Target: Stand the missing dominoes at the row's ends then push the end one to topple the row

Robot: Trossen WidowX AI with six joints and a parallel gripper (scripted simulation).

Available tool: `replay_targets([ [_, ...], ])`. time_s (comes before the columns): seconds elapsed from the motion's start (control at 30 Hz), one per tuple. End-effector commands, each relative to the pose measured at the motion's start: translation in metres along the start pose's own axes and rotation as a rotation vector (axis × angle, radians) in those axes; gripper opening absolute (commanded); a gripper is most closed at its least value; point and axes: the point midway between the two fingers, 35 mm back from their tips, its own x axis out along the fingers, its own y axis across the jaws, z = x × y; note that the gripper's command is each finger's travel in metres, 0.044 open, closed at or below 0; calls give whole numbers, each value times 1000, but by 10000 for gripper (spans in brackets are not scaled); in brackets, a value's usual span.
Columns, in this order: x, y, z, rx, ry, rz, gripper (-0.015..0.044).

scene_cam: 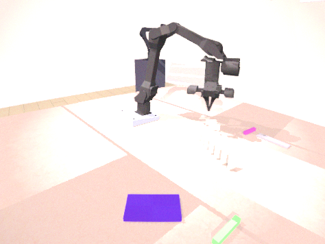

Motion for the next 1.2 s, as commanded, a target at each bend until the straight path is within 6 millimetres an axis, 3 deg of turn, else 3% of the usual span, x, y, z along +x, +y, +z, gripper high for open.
replay_targets([
  [0.0,0,-1,0,3,-3,-3,0],
  [1.0,0,-1,0,3,-3,-3,0],
  [1.07,11,0,1,3,-3,-3,0],
  [1.17,57,-3,3,3,-3,-3,0],
])
